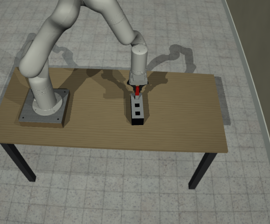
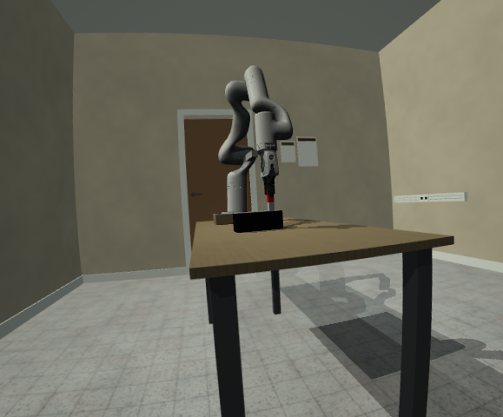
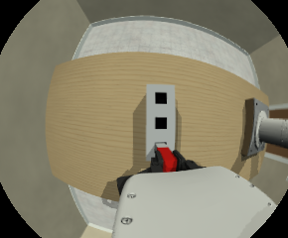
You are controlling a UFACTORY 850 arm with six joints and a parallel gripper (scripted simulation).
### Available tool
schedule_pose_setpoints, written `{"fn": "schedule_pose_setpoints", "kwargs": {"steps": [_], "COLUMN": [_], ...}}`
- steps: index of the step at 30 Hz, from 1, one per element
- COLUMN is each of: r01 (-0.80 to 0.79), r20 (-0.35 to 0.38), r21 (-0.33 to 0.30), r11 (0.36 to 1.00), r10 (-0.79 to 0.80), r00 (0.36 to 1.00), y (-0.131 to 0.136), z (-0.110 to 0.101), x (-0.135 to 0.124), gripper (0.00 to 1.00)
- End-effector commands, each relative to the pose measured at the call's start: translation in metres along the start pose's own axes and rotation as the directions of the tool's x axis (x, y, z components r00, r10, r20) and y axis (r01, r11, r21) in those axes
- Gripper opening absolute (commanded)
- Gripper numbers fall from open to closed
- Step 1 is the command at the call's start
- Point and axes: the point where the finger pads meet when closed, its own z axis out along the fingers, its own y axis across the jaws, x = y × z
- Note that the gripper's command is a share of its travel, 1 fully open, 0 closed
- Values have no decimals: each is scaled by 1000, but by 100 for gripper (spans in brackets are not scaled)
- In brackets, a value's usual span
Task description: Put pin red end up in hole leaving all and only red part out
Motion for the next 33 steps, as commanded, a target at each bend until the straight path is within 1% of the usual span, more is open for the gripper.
{"fn": "schedule_pose_setpoints", "kwargs": {"steps": [1,20,21,33], "r01": [0,0,0,0], "r20": [0,0,0,0], "r21": [2,2,2,2], "r11": [1000,1000,1000,1000], "r10": [0,0,0,0], "r00": [1000,1000,1000,1000], "y": [-1,0,1,1], "z": [-1,-1,3,3], "x": [0,-1,-1,-1], "gripper": [0,0,0,0]}}
